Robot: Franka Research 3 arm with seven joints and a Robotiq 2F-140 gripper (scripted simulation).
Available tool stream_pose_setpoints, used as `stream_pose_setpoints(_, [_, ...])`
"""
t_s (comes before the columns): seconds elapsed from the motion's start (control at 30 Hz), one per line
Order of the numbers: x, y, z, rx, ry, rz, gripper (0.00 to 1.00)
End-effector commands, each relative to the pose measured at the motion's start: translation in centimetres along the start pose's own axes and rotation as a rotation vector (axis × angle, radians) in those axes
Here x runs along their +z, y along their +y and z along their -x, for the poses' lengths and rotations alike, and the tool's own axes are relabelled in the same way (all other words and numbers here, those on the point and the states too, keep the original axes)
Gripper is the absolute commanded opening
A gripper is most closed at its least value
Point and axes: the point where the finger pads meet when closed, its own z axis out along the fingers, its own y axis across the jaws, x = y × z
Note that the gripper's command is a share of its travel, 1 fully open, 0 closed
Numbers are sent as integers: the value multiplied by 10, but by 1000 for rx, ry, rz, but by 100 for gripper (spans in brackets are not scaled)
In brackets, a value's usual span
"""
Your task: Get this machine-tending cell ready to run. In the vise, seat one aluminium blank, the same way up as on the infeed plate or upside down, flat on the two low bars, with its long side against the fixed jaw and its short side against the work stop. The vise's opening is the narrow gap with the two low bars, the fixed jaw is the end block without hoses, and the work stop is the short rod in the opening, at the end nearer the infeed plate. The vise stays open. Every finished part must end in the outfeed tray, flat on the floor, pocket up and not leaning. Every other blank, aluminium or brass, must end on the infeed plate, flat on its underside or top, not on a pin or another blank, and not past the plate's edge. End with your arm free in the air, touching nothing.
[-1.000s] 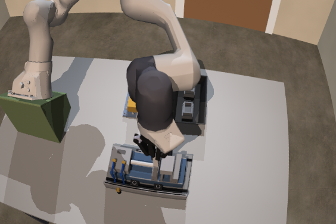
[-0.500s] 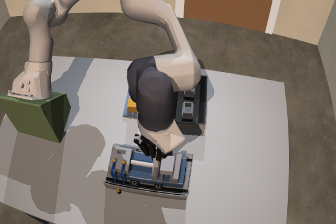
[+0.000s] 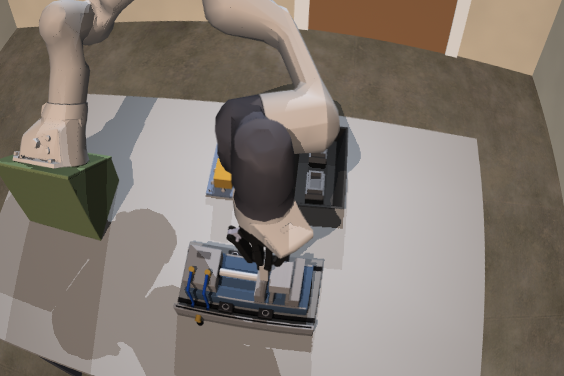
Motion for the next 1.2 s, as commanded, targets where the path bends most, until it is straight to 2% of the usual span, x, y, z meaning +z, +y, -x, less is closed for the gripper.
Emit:
stream_pose_setpoints(0.0, [1,-2,1,5,-3,1,0])
stream_pose_setpoints(1.17, [1,-7,1,5,-3,1,0])
